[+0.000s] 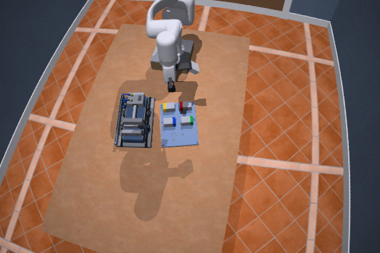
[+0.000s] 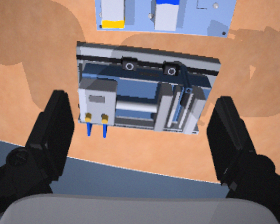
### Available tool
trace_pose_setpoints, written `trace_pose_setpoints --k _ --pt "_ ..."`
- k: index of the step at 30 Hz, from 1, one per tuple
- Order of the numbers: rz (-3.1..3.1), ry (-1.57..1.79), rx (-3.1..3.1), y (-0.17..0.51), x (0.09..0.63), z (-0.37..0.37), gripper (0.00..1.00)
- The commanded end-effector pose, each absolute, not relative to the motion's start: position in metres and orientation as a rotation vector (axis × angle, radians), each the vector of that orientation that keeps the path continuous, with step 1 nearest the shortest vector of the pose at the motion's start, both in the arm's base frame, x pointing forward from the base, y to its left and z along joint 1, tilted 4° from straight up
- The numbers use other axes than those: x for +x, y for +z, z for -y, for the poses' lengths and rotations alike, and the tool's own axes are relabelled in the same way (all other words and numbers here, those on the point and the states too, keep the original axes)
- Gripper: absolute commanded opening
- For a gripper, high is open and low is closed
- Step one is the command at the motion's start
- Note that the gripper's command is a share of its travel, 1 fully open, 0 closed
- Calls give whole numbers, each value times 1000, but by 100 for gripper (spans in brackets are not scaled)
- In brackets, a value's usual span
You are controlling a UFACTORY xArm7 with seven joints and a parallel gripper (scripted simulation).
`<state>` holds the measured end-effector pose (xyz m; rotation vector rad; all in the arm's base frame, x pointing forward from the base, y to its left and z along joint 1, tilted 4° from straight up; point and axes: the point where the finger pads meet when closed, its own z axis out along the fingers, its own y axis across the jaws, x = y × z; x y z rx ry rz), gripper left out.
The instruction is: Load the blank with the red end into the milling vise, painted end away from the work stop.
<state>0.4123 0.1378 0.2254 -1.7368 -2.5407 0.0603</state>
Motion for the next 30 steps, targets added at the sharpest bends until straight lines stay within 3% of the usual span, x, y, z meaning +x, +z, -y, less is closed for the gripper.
trace_pose_setpoints --k 1,30 --pt "2543 55 -1739 226 413 -140 100" --pt "2543 55 -1739 223 410 -146 100"
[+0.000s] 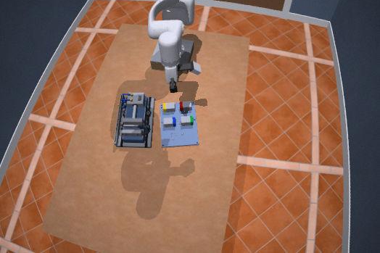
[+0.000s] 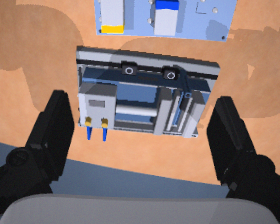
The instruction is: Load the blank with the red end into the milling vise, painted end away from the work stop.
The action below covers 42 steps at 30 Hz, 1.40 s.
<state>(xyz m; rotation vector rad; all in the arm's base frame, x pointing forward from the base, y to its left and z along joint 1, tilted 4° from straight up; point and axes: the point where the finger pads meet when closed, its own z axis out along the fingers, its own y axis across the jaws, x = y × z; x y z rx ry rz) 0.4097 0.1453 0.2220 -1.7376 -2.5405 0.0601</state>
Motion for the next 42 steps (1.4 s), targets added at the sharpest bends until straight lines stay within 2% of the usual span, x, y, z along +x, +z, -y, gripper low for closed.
trace_pose_setpoints --k 1,11,21,42 --pt "2543 55 -1739 223 410 -147 100" --pt "2543 55 -1739 223 410 -147 100" --pt "2723 44 -1434 221 409 -151 100" --pt "2543 55 -1739 222 410 -149 100"
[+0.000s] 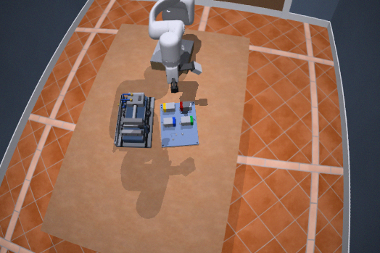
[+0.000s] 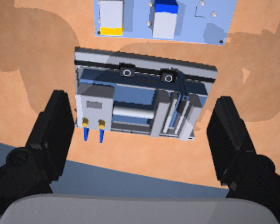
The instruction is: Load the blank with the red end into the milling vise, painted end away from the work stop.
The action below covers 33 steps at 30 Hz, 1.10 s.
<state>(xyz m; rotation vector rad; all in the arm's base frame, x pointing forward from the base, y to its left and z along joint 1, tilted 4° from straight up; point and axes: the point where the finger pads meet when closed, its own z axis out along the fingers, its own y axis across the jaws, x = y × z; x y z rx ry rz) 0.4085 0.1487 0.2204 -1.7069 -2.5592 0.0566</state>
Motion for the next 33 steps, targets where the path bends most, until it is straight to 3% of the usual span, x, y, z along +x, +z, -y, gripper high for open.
trace_pose_setpoints --k 1,3,4,33 --pt "2543 55 -1739 222 410 -149 100" --pt "2543 55 -1739 222 410 -149 100" --pt "2550 53 -1728 222 410 -149 70" --pt "2550 53 -1728 222 410 -149 70"
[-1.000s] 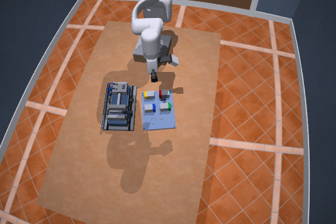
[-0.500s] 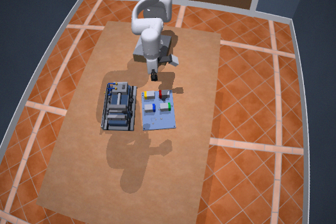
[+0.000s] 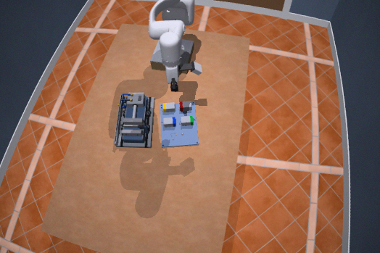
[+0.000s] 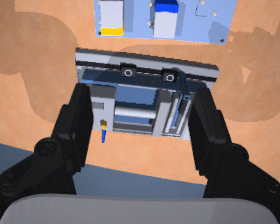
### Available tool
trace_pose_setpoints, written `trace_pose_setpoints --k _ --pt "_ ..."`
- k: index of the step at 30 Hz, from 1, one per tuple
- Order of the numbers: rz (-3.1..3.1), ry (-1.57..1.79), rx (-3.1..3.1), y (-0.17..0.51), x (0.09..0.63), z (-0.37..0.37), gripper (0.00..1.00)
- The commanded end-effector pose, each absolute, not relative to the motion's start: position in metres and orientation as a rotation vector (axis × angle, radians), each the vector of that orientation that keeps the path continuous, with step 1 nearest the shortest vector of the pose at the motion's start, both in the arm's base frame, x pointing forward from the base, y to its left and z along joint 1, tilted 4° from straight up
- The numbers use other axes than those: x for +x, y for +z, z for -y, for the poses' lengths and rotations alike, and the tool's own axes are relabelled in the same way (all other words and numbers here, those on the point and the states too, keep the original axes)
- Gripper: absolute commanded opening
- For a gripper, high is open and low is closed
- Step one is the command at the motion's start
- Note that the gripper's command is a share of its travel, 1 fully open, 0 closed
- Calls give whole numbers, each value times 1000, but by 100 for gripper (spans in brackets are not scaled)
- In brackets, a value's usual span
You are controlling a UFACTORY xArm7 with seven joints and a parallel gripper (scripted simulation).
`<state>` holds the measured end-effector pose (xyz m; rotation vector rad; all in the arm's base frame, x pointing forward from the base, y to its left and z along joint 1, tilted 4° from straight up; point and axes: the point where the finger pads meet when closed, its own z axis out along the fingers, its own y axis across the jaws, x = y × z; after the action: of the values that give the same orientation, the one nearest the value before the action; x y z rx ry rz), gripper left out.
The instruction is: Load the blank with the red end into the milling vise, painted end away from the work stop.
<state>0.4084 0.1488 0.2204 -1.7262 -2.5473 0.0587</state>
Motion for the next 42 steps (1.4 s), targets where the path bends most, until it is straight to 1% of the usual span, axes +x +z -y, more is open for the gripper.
trace_pose_setpoints --k 1,21,31,38,42 --pt "2550 53 -1728 222 410 -149 70" --pt "2550 53 -1728 222 410 -149 70" --pt "2543 55 -1739 176 390 -156 70" --pt "2543 55 -1739 176 390 -156 70" --pt "2543 55 -1739 159 383 -158 70"
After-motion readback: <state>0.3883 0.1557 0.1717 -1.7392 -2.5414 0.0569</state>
